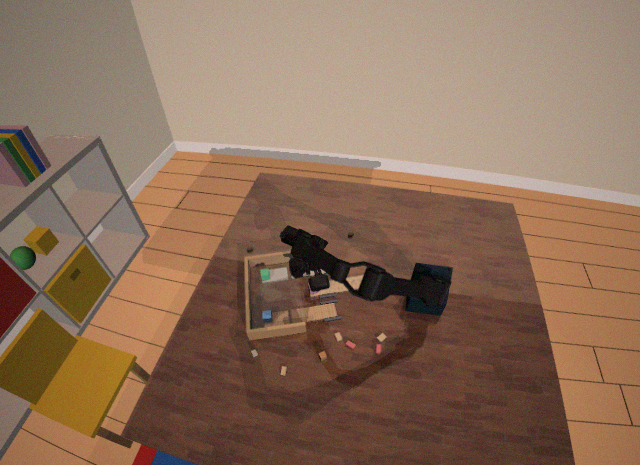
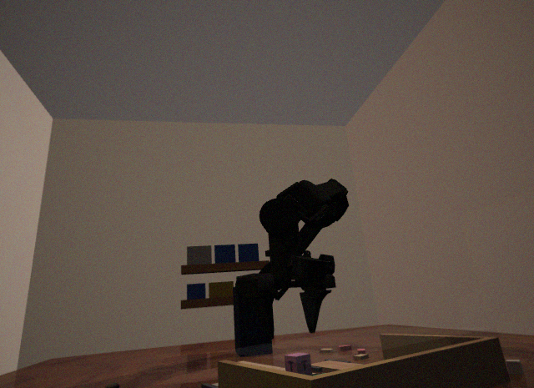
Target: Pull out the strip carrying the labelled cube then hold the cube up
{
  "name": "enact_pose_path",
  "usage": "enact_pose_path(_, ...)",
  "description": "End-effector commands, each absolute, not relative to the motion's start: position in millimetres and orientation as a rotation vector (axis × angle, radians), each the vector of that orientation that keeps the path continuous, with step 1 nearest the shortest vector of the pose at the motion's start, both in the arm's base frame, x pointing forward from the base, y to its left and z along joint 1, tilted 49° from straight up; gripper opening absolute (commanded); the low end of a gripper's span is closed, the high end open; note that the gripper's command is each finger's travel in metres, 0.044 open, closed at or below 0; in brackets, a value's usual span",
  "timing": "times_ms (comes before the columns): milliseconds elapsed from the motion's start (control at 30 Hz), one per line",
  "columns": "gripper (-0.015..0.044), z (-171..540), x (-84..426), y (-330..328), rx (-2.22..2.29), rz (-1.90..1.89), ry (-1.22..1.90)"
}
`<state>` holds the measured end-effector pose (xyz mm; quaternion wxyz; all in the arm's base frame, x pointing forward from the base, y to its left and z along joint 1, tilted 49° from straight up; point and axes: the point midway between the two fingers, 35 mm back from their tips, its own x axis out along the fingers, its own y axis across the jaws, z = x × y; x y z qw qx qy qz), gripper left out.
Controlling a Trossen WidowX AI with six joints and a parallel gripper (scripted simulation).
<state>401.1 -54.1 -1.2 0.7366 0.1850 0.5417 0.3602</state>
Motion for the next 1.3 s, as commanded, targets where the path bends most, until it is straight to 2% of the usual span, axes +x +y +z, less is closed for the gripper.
enact_pose_path(0, 0.0414, 3, 407, -54, 0.414, 0.790, 1.187)
enact_pose_path(200, 0.0256, -3, 409, -48, 0.414, 0.789, 1.187)
enact_pose_path(233, 0.0250, -4, 409, -47, 0.414, 0.789, 1.187)
enact_pose_path(1200, 0.0250, -34, 416, -14, 0.416, 0.791, 1.186)
enact_pose_path(1267, 0.0198, -32, 416, -16, 0.405, 0.792, 1.187)
